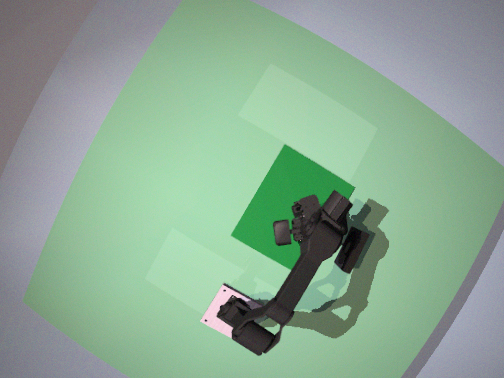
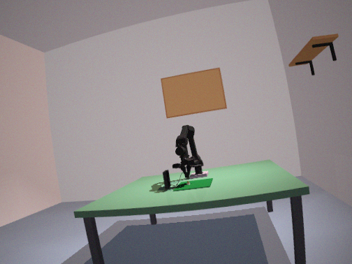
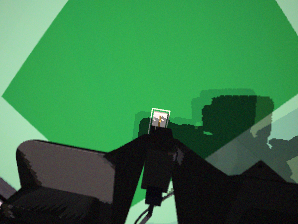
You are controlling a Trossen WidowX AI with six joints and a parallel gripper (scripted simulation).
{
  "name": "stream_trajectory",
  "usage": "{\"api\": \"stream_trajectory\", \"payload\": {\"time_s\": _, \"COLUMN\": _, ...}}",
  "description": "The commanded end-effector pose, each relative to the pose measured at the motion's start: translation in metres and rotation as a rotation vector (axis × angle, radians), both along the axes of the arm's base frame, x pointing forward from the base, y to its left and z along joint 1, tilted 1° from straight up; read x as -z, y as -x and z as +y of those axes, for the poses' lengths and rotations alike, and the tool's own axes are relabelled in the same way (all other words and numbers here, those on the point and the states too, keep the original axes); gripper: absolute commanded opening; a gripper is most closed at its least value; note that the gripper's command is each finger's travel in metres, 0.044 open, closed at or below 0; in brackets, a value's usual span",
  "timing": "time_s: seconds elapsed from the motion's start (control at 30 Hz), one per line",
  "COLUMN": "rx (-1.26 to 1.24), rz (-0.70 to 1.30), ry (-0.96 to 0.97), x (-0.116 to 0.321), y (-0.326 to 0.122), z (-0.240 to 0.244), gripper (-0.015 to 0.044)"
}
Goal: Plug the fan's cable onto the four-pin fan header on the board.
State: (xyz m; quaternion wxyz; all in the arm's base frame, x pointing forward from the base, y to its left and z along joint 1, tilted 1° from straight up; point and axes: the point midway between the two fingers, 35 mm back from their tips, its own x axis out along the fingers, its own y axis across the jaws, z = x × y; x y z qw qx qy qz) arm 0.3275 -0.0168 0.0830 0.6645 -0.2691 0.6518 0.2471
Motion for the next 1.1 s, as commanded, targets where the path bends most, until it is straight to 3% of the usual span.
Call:
{"api": "stream_trajectory", "payload": {"time_s": 0.0, "rx": 0.006, "rz": -0.001, "ry": 0.003, "x": 0.006, "y": -0.001, "z": 0.0, "gripper": 0.0}}
{"api": "stream_trajectory", "payload": {"time_s": 0.1, "rx": 0.009, "rz": -0.001, "ry": 0.003, "x": 0.021, "y": -0.002, "z": 0.0, "gripper": 0.0}}
{"api": "stream_trajectory", "payload": {"time_s": 1.07, "rx": 0.011, "rz": -0.001, "ry": 0.003, "x": 0.024, "y": -0.001, "z": -0.001, "gripper": 0.0}}
